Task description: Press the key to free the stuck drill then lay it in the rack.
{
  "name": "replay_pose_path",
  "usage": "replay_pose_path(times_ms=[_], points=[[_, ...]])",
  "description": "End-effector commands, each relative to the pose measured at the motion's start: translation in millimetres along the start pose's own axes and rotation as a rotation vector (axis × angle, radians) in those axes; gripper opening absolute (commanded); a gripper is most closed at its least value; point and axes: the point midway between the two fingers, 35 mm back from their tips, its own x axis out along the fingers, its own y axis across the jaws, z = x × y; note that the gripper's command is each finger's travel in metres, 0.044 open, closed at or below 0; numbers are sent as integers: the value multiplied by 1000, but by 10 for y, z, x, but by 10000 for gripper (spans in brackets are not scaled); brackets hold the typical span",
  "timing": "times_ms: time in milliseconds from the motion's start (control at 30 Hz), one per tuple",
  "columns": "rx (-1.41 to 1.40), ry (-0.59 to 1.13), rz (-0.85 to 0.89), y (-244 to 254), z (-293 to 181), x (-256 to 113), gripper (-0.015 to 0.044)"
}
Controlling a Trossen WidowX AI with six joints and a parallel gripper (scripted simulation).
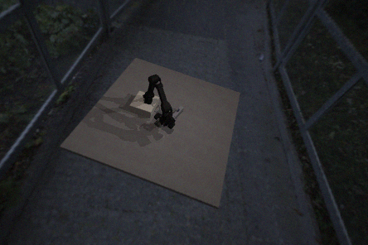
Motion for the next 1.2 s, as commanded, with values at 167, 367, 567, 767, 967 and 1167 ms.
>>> replay_pose_path(times_ms=[167, 367, 567, 767, 967, 1167], points=[[4, 4, -5, -21, -12, -38, 0], [4, 4, -5, -25, -14, -49, 0], [4, 4, -5, -30, -17, -59, 0], [4, 4, -5, -36, -20, -68, 0], [4, 4, -5, -8, -26, -66, 0], [4, 5, -4, 110, -63, -66, 0]])
